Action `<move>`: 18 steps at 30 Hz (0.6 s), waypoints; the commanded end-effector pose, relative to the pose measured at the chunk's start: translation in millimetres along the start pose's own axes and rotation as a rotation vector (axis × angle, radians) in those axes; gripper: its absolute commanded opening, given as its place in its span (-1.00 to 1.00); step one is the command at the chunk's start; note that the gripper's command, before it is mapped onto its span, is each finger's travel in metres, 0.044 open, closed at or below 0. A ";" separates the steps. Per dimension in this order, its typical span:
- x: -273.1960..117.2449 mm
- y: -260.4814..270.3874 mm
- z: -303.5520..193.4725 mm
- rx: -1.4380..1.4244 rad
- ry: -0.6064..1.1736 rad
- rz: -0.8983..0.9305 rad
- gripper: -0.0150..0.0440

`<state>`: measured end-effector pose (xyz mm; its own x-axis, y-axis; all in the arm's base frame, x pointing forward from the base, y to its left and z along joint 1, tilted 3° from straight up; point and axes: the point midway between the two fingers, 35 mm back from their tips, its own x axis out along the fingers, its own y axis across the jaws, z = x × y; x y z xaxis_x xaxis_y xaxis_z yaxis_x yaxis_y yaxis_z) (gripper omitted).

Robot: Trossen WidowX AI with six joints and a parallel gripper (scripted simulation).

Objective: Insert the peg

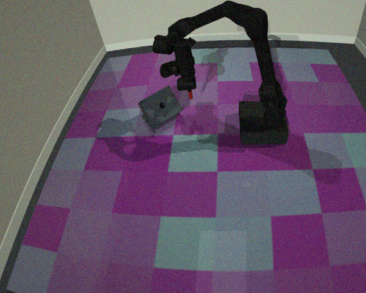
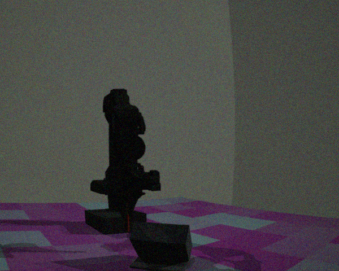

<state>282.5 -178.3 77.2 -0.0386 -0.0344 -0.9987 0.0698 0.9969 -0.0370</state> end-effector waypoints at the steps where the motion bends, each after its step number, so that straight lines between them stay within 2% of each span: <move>1: -16.1 -0.1 -0.2 0.000 -0.007 0.001 -0.49; 18: -16.4 10.6 5.9 -0.118 -0.009 -0.075 -0.49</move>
<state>289.4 -169.9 92.9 -0.0293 -0.0875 -0.9957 -0.0172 0.9961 -0.0871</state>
